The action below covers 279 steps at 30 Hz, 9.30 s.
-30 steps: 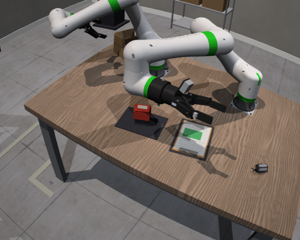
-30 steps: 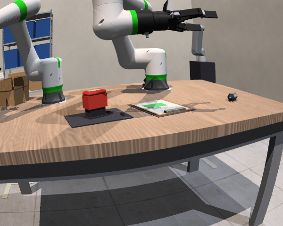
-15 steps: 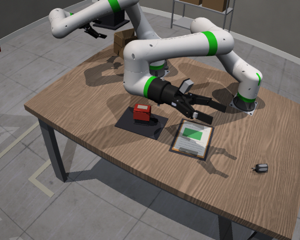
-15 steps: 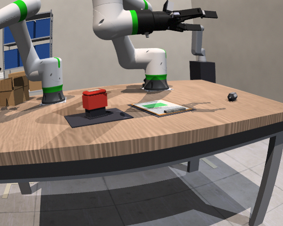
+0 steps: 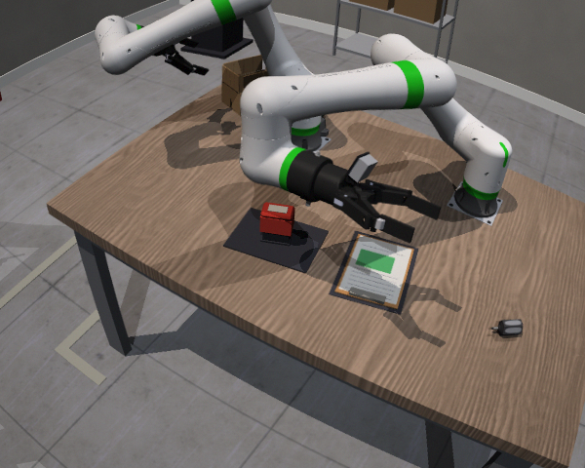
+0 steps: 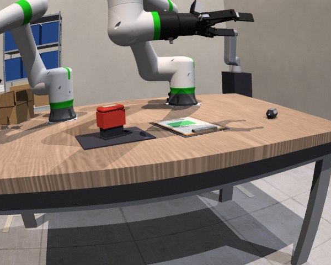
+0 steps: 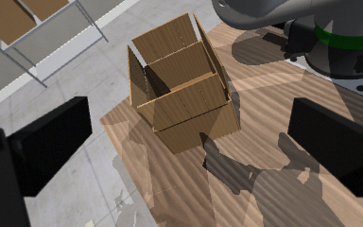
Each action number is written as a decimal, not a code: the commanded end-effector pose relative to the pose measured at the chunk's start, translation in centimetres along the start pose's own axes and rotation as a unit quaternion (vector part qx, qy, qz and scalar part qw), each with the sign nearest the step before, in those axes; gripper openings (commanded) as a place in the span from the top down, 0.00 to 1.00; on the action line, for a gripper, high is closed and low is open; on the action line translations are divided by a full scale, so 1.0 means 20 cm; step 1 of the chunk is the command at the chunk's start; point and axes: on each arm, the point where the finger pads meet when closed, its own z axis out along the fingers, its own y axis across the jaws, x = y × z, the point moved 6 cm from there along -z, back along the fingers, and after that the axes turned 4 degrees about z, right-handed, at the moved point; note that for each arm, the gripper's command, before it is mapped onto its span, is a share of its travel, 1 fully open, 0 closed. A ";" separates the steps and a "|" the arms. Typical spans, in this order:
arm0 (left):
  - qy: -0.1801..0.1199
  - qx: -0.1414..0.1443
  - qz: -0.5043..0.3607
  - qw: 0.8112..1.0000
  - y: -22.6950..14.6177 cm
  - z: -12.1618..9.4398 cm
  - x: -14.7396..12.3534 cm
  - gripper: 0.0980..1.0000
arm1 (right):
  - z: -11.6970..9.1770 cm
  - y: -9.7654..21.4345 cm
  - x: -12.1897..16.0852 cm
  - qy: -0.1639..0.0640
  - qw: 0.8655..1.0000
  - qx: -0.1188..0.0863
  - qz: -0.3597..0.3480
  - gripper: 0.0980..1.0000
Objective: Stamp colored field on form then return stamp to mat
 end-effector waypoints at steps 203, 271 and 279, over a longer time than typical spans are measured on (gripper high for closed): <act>-0.681 0.257 -0.103 0.678 -0.65 -1.59 -0.14 0.00 | 0.21 -0.85 -0.06 -0.382 0.314 0.318 -0.809 0.00; -0.395 0.611 -0.486 0.485 -1.16 -0.40 -0.13 0.00 | 0.21 -0.85 -0.06 -0.382 0.314 0.318 -0.809 0.00; -0.393 0.612 -0.487 0.483 -1.16 -0.40 -0.13 0.00 | 0.21 -0.85 -0.06 -0.382 0.314 0.318 -0.809 0.00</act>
